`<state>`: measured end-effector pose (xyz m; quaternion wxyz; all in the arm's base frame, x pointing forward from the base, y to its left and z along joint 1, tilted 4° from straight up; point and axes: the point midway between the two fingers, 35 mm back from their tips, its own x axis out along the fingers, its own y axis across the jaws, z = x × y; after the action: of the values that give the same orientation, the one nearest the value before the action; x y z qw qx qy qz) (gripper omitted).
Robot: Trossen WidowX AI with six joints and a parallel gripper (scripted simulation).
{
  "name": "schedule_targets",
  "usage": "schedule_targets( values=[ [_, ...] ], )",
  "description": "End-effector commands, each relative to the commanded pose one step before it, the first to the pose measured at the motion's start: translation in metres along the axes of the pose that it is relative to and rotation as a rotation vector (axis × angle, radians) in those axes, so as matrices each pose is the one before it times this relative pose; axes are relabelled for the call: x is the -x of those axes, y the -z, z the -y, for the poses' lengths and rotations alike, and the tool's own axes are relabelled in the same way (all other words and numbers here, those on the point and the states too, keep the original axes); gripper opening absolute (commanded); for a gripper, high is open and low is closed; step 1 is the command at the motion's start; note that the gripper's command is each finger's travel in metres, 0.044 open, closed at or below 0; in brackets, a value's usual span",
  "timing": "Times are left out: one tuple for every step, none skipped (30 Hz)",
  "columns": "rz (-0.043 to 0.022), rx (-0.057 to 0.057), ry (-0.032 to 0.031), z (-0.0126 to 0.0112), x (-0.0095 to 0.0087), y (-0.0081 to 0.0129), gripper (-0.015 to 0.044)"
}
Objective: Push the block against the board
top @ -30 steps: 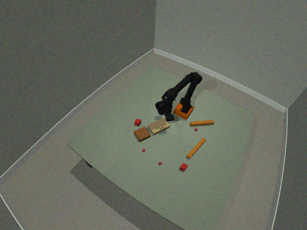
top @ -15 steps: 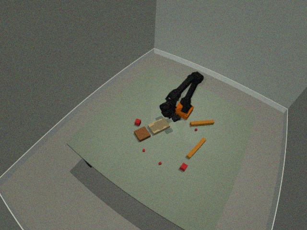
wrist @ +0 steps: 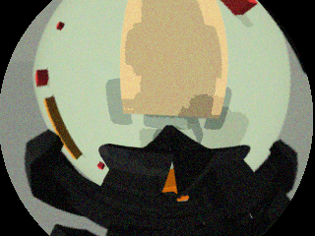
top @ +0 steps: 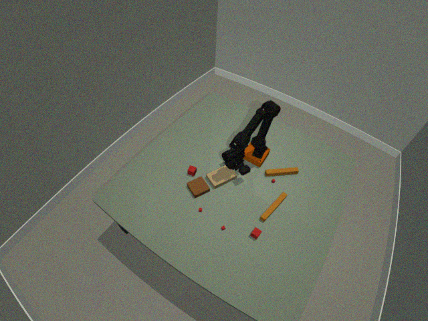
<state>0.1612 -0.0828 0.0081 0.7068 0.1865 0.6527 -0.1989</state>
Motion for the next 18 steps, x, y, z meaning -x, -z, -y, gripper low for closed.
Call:
schedule_targets(
  values=[
    [0.00268, 0.0064, 0.00526, 0.00070, 0.00000, -0.00417, 0.0000],
    [0.00007, 0.0000, 0.00000, -0.00001, 0.00006, -0.00092, 0.0000],
    [0.00007, 0.0000, 0.00000, -0.00001, 0.00006, -0.00092, 0.0000],
    [0.00007, 0.0000, 0.00000, -0.00001, 0.00006, -0.00092, 0.0000],
    [0.00007, 0.0000, 0.00000, -0.00001, 0.00005, -0.00092, 0.0000],
    [0.00007, 0.0000, 0.00000, -0.00001, 0.00005, -0.00092, 0.0000],
    [0.00007, 0.0000, 0.00000, -0.00001, 0.00004, -0.00092, 0.0000],
    [0.00007, 0.0000, 0.00000, -0.00001, 0.00004, -0.00092, 0.0000],
    [0.00007, 0.0000, 0.00000, -0.00001, 0.00004, -0.00092, 0.0000],
    [0.00007, 0.0000, 0.00000, 0.00000, 0.00003, -0.00092, 0.0000],
    [0.00007, 0.0000, 0.00000, 0.00000, 0.00003, -0.00092, 0.0000],
    [0.00007, 0.0000, 0.00000, 0.00000, 0.00003, -0.00093, 0.0000],
    [0.00007, 0.0000, 0.00000, 0.00000, 0.00002, -0.00093, 0.0000],
    [0.00007, 0.0000, 0.00000, 0.00000, 0.00002, -0.00093, 0.0000],
    [0.00007, 0.0000, 0.00000, 0.00000, 0.00001, -0.00093, 0.0000],
    [0.00007, 0.0000, 0.00000, 0.00000, 0.00001, -0.00093, 0.0000],
    [0.00007, 0.0000, 0.00000, 0.00000, 0.00001, -0.00093, 0.0000],
    [0.00007, 0.0000, 0.00000, 0.00000, 0.00000, -0.00093, 0.0000]
  ],
)
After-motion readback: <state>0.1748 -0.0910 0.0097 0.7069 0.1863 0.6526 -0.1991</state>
